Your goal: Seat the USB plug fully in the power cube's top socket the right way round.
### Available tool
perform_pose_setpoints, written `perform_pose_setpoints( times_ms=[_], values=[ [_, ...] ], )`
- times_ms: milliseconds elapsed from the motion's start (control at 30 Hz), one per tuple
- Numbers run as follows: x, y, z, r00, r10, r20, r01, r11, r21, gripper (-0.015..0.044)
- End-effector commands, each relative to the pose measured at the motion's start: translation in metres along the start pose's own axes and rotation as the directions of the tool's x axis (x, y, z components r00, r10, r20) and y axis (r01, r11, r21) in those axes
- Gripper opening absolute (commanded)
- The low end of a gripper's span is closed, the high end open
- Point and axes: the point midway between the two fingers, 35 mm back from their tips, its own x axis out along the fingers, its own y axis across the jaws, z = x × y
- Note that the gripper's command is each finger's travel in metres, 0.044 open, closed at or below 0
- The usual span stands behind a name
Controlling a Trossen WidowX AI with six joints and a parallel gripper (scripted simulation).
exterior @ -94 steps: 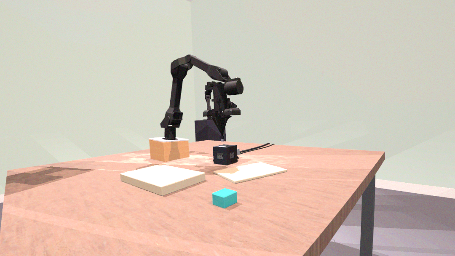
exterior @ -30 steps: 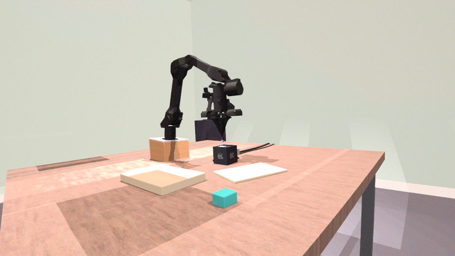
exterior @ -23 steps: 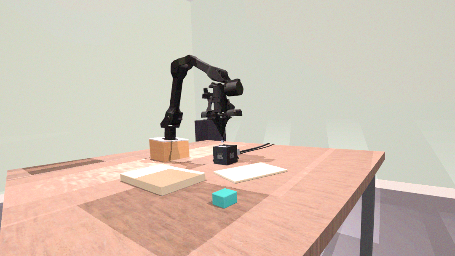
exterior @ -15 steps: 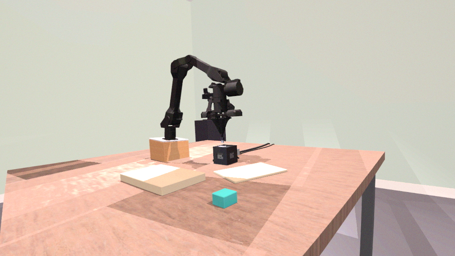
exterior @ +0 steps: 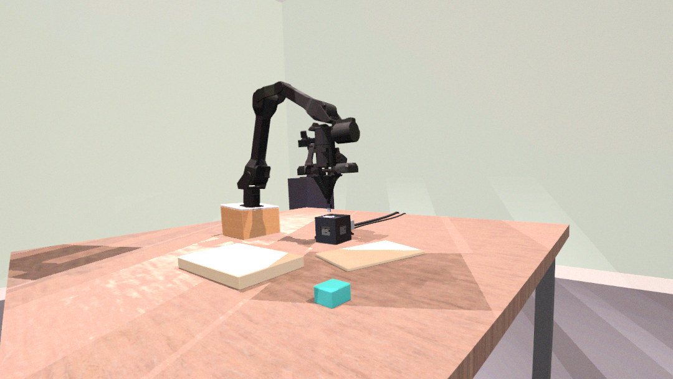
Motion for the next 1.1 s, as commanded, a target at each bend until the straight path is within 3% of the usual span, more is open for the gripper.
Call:
perform_pose_setpoints(
  times_ms=[0, 1067],
  values=[
    [0.0019, 0.0004, -0.0002, 1.0, 0.003, 0.0, -0.003, 1.0, 0.006, 0.0],
    [0.0057, 0.0007, -0.0007, 1.0, 0.003, 0.0, -0.003, 1.0, 0.014, 0.0]
  ],
)
